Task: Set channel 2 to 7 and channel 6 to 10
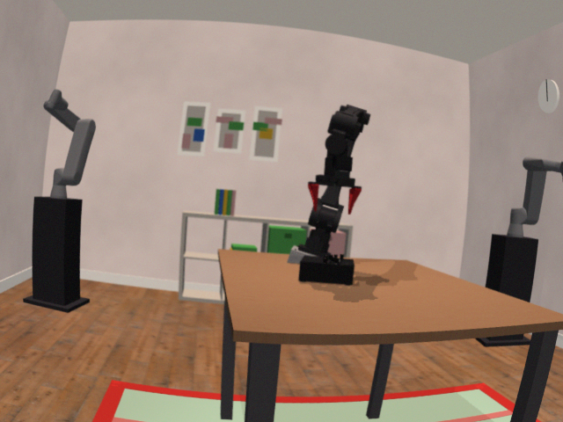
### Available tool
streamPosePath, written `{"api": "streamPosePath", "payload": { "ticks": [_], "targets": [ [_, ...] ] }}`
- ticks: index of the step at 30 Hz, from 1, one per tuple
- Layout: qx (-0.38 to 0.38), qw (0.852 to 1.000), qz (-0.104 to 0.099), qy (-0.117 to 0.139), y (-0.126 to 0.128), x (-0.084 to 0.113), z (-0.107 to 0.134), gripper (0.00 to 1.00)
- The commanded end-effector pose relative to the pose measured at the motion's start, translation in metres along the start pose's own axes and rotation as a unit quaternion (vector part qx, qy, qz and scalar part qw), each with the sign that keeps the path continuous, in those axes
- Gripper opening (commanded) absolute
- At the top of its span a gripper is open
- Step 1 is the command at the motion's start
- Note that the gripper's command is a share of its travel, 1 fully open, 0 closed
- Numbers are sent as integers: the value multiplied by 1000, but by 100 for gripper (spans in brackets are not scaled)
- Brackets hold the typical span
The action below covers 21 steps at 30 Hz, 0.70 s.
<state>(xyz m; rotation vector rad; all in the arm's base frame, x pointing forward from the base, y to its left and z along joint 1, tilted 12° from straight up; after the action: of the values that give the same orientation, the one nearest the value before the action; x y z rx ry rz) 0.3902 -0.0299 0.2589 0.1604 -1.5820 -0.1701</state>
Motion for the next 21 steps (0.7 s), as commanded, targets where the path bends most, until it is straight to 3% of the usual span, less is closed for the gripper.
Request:
{"api": "streamPosePath", "payload": {
  "ticks": [1, 15, 21],
  "targets": [
    [17, 1000, 1, -21, 3, 12, -5, 100],
    [5, 1000, 2, -21, 7, 12, -6, 100],
    [-60, 998, 8, -30, 16, 23, -16, 100]
  ]
}}
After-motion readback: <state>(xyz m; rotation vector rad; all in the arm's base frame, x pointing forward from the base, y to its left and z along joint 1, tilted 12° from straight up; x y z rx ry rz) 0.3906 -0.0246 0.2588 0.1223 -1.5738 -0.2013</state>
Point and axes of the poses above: the point where the finger pads meet when closed, its own x axis back along the fingers, its own y axis across the jaws, z = x × y, the point moved 9 cm from there along x, back along the fingers, and after that the axes turned 8 degrees about -x, right-handed, at the moved point
